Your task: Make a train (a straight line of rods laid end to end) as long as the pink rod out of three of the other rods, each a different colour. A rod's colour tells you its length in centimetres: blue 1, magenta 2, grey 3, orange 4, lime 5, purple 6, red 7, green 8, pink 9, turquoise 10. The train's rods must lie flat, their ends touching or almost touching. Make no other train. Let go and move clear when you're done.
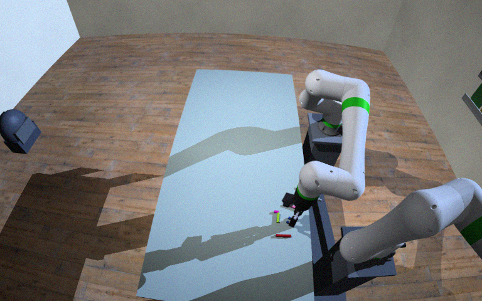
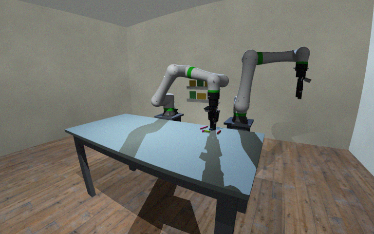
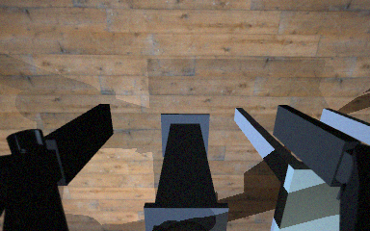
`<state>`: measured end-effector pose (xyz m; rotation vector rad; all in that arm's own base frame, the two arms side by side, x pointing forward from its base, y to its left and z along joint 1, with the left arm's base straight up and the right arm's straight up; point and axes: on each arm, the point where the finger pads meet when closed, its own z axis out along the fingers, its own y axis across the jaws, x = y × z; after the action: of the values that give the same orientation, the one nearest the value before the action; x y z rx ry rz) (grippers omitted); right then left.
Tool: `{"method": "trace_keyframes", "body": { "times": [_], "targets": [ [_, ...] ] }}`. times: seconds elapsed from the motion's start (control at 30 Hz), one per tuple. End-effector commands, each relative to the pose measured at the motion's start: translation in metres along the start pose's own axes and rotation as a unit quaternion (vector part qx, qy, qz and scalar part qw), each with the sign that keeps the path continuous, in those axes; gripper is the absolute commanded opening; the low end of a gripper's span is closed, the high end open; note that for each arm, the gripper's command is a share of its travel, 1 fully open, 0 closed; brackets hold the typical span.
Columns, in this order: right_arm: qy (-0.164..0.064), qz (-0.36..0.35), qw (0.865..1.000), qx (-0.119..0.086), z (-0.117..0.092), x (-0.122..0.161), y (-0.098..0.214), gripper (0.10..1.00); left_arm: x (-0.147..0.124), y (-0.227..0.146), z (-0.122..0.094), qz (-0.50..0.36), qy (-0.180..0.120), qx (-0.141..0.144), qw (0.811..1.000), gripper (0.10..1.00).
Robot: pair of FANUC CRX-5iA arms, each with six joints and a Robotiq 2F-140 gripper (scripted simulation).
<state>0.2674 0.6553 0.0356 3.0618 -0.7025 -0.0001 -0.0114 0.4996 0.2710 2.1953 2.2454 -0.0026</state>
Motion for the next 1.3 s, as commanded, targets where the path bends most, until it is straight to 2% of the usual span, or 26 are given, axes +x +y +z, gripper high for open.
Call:
{"method": "trace_keyframes", "body": {
  "times": [0.0, 0.13, 0.33, 0.4, 0.6, 1.07, 1.13, 1.2, 1.27],
  "targets": [
    [0.000, 0.000, 1.000, 0.001, -0.003, 0.000, -0.001, 0.243, 0.000, 0.000, -0.001, 0.000, 0.001, 0.000, 1.000, 1.000],
    [0.000, 0.000, 1.000, 0.001, -0.019, 0.000, -0.001, 0.243, 0.000, 0.000, -0.001, 0.000, 0.001, 0.000, 1.000, 1.000],
    [0.000, 0.000, 1.000, 0.001, -0.064, 0.000, 0.000, 0.243, 0.000, 0.000, -0.001, 0.000, 0.001, 0.000, 1.000, 1.000],
    [0.000, 0.000, 1.000, 0.001, -0.064, 0.000, 0.000, 0.243, 0.000, 0.000, -0.001, 0.000, 0.001, 0.000, 1.000, 1.000],
    [0.000, 0.000, 1.000, 0.001, -0.096, 0.000, 0.000, 0.243, 0.000, 0.000, -0.001, 0.000, 0.001, 0.000, 1.000, 1.000],
    [0.000, 0.000, 1.000, 0.001, -0.101, 0.000, 0.000, 0.243, 0.000, 0.000, -0.001, 0.000, 0.001, 0.000, 1.000, 1.000],
    [0.000, 0.000, 1.000, 0.001, -0.103, -0.001, 0.011, 0.243, 0.000, 0.000, -0.001, 0.000, 0.001, 0.000, 1.000, 1.000],
    [0.000, 0.000, 1.000, 0.001, -0.106, -0.002, 0.040, 0.243, 0.000, 0.000, -0.001, 0.000, 0.001, 0.000, 1.000, 1.000],
    [0.000, 0.000, 1.000, 0.001, -0.106, -0.002, 0.053, 0.243, 0.000, 0.000, -0.001, 0.000, 0.001, 0.000, 1.000, 1.000]
  ]
}}
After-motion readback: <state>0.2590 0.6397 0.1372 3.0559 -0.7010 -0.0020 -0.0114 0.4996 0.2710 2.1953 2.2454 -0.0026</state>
